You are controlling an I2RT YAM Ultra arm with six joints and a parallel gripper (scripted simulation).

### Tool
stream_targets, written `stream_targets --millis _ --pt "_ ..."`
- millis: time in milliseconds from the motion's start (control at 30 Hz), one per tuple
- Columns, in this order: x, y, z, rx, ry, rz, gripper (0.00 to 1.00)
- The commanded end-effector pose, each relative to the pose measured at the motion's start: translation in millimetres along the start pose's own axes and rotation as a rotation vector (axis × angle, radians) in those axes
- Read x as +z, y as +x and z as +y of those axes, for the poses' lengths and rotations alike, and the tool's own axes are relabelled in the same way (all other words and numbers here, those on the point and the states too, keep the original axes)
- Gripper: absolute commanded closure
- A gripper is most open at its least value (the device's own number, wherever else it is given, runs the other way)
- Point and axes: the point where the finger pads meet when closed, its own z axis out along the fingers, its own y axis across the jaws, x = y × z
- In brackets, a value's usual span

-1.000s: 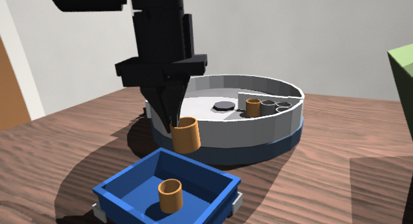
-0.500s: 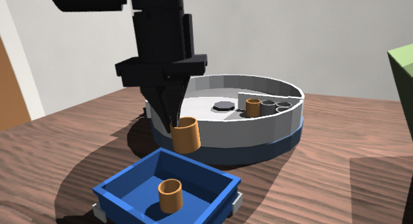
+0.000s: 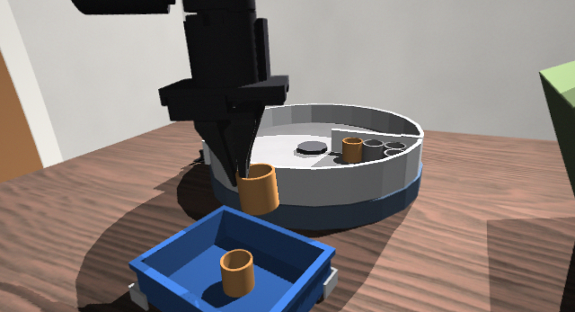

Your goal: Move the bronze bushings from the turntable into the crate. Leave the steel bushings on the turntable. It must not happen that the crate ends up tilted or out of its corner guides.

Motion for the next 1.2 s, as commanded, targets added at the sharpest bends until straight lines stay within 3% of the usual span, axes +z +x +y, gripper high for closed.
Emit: stream_targets --millis 0,1167 --pt "-13.3 1.8 3.3 0.000 -0.033 -0.012 1.00" --pt "-11.0 1.1 -2.6 -0.002 -0.024 -0.015 1.00"
